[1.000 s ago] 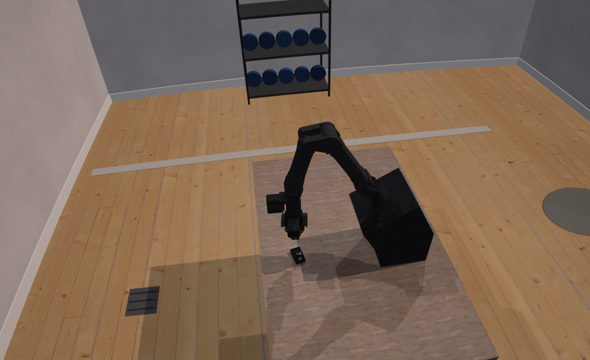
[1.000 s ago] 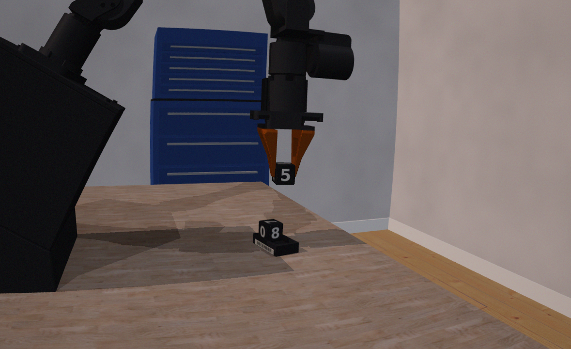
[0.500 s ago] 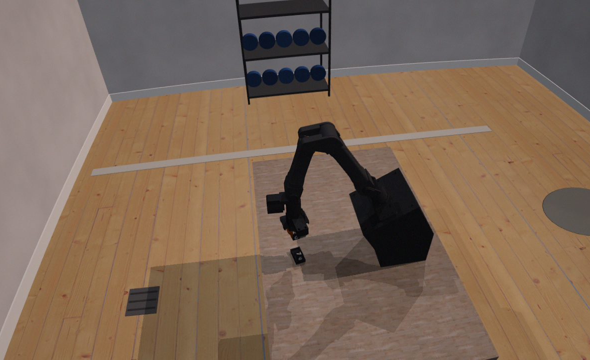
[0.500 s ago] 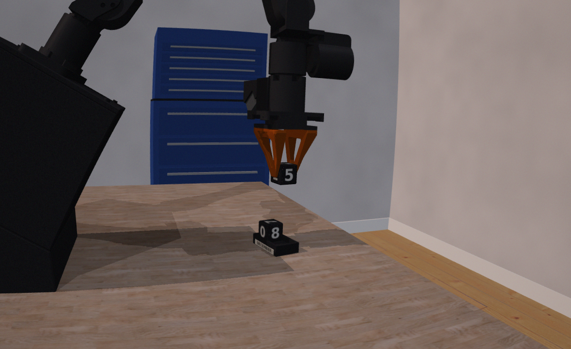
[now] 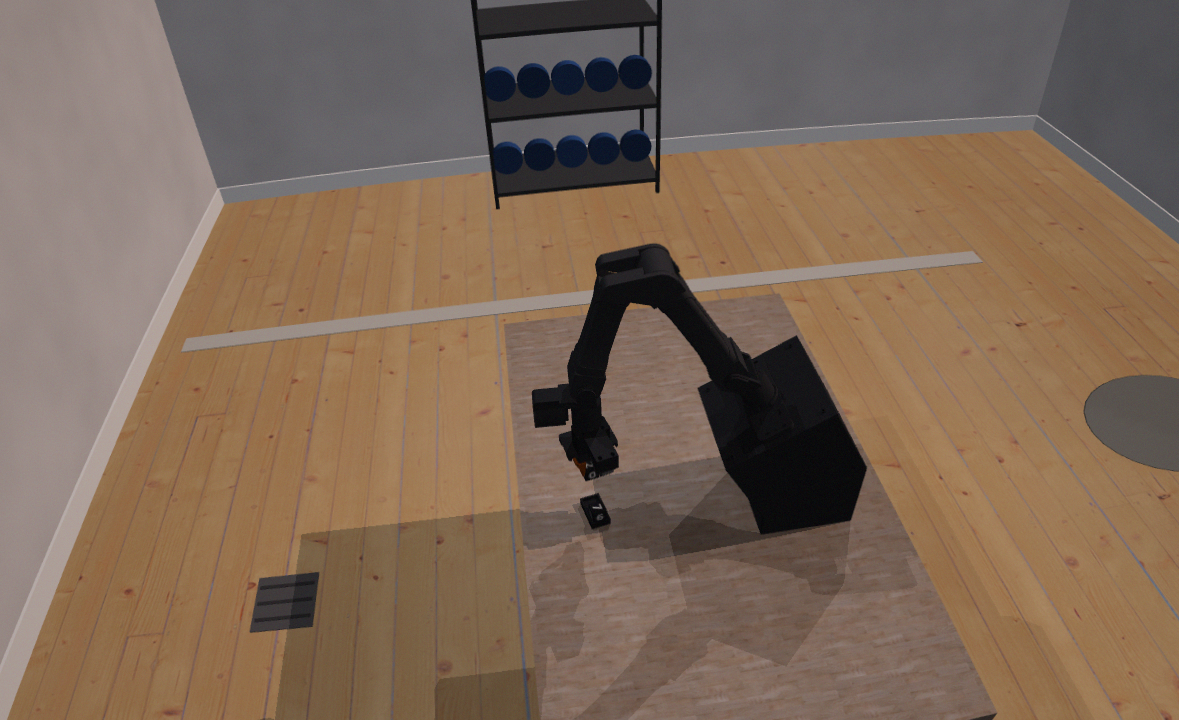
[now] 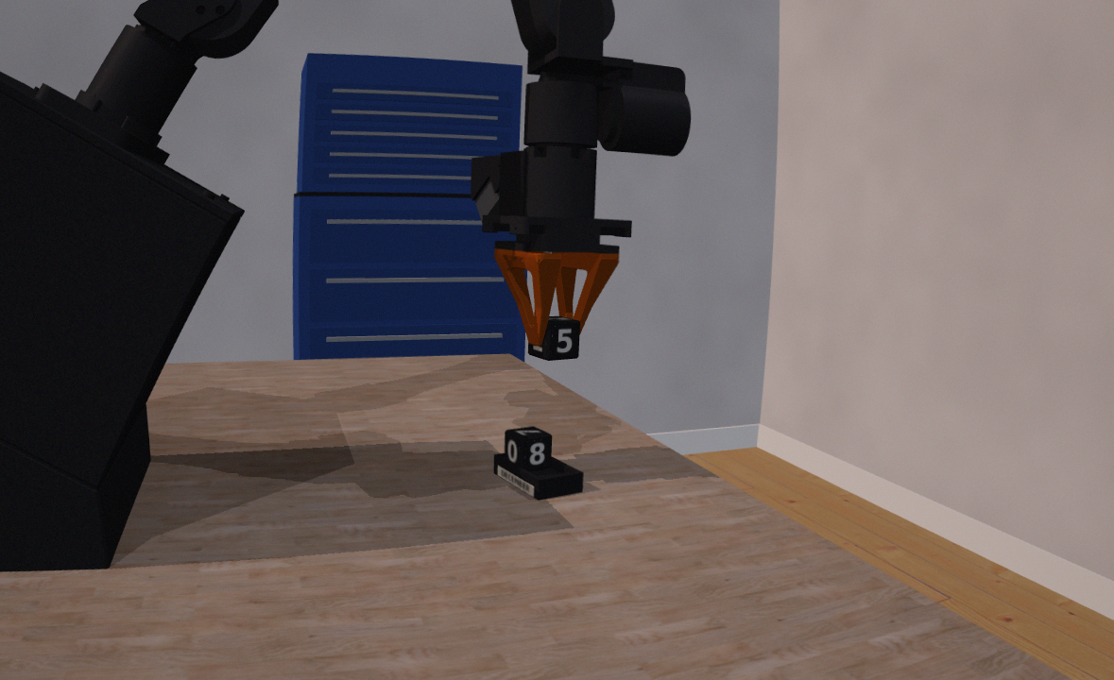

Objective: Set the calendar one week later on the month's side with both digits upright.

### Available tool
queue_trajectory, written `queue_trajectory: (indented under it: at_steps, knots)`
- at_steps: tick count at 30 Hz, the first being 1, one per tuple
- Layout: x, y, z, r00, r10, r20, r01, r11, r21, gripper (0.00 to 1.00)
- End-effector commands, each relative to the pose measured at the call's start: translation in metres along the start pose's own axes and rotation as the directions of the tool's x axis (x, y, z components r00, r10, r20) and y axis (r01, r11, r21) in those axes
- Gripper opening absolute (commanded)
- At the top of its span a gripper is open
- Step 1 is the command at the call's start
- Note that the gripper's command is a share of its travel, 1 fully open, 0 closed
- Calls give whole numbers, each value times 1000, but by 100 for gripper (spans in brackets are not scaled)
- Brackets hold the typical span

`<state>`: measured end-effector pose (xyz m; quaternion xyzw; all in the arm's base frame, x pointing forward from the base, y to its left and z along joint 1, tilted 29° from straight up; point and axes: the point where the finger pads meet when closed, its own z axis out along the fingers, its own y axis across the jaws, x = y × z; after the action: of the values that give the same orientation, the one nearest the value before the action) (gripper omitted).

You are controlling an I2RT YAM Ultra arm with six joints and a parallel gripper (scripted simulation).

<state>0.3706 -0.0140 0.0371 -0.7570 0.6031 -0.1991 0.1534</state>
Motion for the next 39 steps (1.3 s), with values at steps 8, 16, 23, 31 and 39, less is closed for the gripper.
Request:
queue_trajectory:
  at_steps: [8,16,23,31,39]
  knots:
    - [0,-4,3,1000,-2,2,2,1000,14,26]
    - [0,-4,24,1000,-2,2,2,1000,14,26]
    - [0,-4,44,1000,-2,2,2,1000,14,26]
    - [1,-4,60,1000,-2,2,2,1000,14,26]
    - [1,-4,63,1000,-2,2,2,1000,14,26]
